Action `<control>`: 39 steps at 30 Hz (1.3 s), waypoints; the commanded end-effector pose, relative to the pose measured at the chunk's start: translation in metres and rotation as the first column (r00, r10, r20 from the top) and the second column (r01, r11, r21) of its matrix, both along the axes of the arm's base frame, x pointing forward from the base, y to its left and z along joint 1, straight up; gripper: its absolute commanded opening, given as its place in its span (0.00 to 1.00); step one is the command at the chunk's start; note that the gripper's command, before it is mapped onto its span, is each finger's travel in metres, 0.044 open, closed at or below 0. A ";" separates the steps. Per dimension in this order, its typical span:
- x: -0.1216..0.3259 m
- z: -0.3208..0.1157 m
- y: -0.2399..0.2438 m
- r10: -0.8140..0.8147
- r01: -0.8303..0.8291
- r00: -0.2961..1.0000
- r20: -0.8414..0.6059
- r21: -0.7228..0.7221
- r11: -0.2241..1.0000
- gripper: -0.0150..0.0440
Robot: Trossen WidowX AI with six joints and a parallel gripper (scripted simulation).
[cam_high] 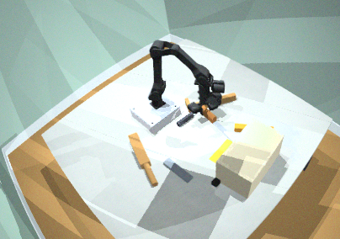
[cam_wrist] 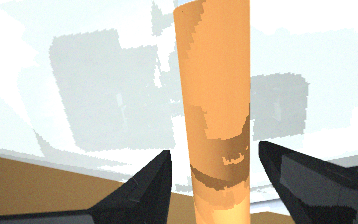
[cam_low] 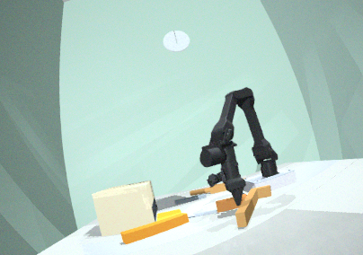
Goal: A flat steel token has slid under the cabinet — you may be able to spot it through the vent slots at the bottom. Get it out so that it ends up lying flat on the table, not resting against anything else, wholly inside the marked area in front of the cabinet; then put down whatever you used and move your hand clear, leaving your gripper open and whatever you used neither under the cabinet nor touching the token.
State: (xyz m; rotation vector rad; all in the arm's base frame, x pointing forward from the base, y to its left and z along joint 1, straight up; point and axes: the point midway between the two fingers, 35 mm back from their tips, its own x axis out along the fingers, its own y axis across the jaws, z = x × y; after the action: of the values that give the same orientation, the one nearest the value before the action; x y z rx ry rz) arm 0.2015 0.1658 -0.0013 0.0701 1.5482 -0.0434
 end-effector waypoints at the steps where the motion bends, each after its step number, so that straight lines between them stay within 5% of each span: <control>1: 0.000 -0.001 0.000 0.000 0.000 1.000 -0.001 0.002 1.000 0.71; 15: -0.004 -0.005 0.000 0.000 0.000 1.000 -0.001 0.002 1.000 0.71; 19: -0.001 -0.003 0.001 0.002 -0.002 1.000 0.005 0.004 1.000 0.53; 28: -0.001 -0.003 0.001 0.002 -0.002 1.000 0.005 0.004 1.000 0.43; 32: -0.001 -0.003 0.001 0.002 -0.002 1.000 0.005 0.004 1.000 0.25; 39: 0.004 -0.002 0.001 0.004 -0.004 1.000 0.004 0.004 1.000 0.25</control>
State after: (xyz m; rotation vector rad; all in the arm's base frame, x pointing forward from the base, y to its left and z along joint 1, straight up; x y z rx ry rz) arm 0.2022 0.1663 -0.0041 0.0713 1.5438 -0.0412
